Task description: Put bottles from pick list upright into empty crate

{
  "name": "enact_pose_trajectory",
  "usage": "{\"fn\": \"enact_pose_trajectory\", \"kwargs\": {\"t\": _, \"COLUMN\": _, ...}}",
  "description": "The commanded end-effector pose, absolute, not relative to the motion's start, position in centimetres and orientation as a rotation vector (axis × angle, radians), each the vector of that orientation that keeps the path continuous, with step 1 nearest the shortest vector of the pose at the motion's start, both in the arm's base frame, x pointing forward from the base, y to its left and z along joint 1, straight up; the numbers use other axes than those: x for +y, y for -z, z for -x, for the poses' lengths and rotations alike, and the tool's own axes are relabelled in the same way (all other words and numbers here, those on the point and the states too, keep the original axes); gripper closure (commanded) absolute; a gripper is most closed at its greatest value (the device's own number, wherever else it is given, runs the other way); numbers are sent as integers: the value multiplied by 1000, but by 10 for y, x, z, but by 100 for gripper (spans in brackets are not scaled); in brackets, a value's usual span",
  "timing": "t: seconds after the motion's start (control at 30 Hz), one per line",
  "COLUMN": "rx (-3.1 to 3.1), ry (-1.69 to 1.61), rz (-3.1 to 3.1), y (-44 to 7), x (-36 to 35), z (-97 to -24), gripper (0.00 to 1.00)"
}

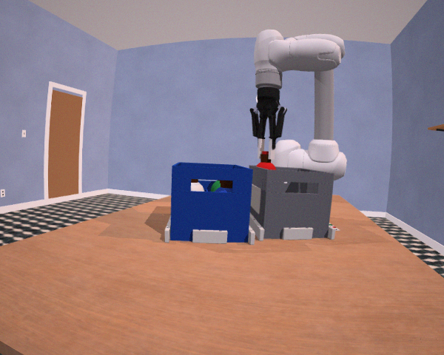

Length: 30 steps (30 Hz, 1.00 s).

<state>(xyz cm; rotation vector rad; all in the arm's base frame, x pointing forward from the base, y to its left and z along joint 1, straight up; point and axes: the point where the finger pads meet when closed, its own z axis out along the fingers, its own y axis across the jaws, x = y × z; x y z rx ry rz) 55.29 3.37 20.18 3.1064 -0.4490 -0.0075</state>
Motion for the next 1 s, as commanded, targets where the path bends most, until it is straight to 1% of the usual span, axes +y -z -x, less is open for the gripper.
{"fn": "enact_pose_trajectory", "kwargs": {"t": 0.0, "rx": -449, "ry": 7, "rz": -3107, "y": -198, "x": 34, "z": -553, "gripper": 100}}
{"fn": "enact_pose_trajectory", "kwargs": {"t": 0.97, "rx": -449, "ry": 7, "rz": -3107, "y": -173, "x": 34, "z": -553, "gripper": 100}}
